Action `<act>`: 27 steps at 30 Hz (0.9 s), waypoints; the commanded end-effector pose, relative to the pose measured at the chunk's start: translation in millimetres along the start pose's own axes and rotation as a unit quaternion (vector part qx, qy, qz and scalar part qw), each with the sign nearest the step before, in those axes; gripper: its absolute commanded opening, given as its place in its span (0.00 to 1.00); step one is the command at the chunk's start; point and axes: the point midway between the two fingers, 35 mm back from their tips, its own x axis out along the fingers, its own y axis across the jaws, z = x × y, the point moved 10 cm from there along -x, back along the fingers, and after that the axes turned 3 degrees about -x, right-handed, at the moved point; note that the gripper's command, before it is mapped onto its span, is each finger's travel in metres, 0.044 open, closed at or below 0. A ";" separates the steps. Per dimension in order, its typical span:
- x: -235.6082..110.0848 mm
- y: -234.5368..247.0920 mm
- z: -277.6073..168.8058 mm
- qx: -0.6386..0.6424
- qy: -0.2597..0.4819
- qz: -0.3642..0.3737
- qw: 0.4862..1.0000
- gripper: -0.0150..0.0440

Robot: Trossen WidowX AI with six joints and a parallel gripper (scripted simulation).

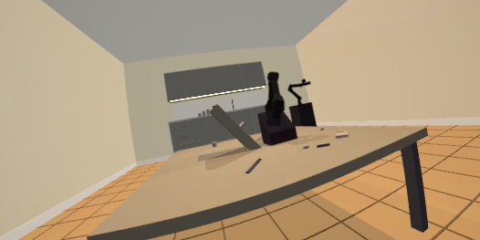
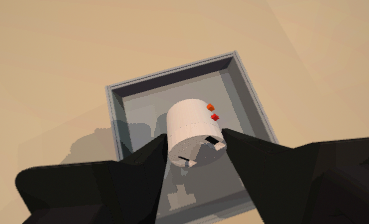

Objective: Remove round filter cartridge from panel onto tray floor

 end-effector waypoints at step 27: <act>-60.9 -1.4 36.3 0.000 0.000 0.001 1.000 1.00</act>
